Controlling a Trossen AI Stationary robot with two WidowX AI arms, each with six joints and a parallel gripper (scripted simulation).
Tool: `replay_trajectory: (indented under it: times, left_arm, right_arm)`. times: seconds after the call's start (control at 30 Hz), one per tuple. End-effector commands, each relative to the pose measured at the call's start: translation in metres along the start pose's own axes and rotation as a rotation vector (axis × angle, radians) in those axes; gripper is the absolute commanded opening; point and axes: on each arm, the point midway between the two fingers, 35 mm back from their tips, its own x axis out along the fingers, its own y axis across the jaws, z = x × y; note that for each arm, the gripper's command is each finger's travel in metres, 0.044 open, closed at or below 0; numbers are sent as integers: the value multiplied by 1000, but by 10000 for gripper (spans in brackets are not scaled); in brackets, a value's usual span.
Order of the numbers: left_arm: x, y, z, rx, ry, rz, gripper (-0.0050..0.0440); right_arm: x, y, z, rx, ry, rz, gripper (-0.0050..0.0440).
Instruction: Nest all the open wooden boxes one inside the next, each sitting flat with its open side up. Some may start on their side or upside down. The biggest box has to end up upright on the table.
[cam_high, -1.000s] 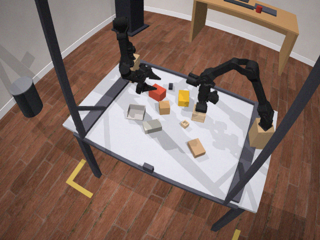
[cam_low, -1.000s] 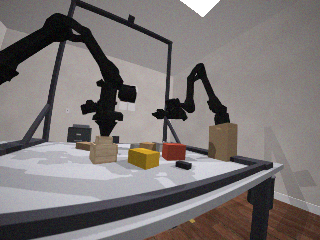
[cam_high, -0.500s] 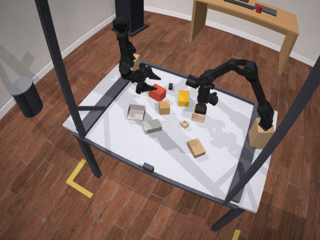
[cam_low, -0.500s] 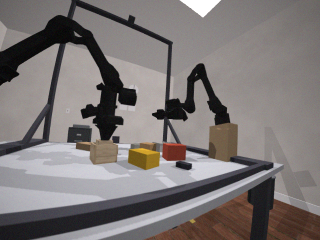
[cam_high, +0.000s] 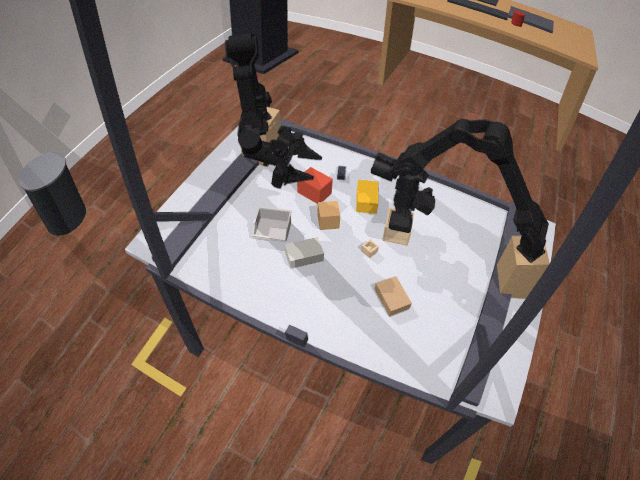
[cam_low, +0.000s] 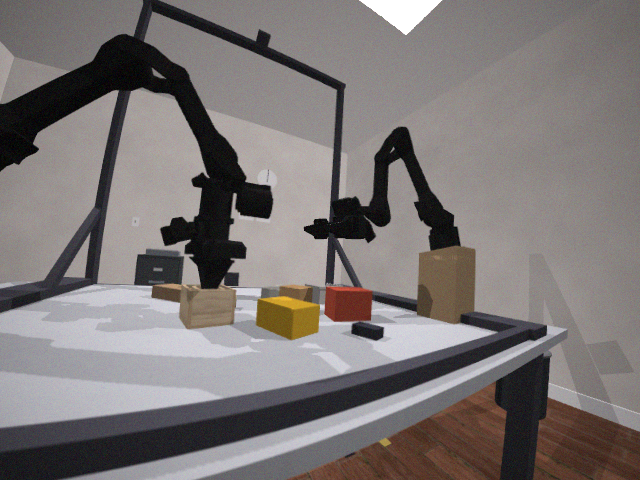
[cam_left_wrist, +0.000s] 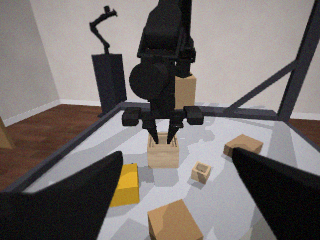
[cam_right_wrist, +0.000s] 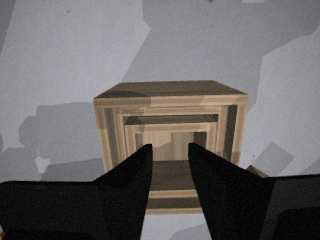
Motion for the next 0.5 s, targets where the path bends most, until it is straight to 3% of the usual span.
replay_trajectory:
  times: [0.0,0.47]
  left_arm:
    - [-1,0,2,-2,-5,0,400]
    - [-1,0,2,-2,-5,0,400]
  right_arm:
    - [5,-2,2,1,-4,1,193]
    - [6,1,-7,0,16,6,193]
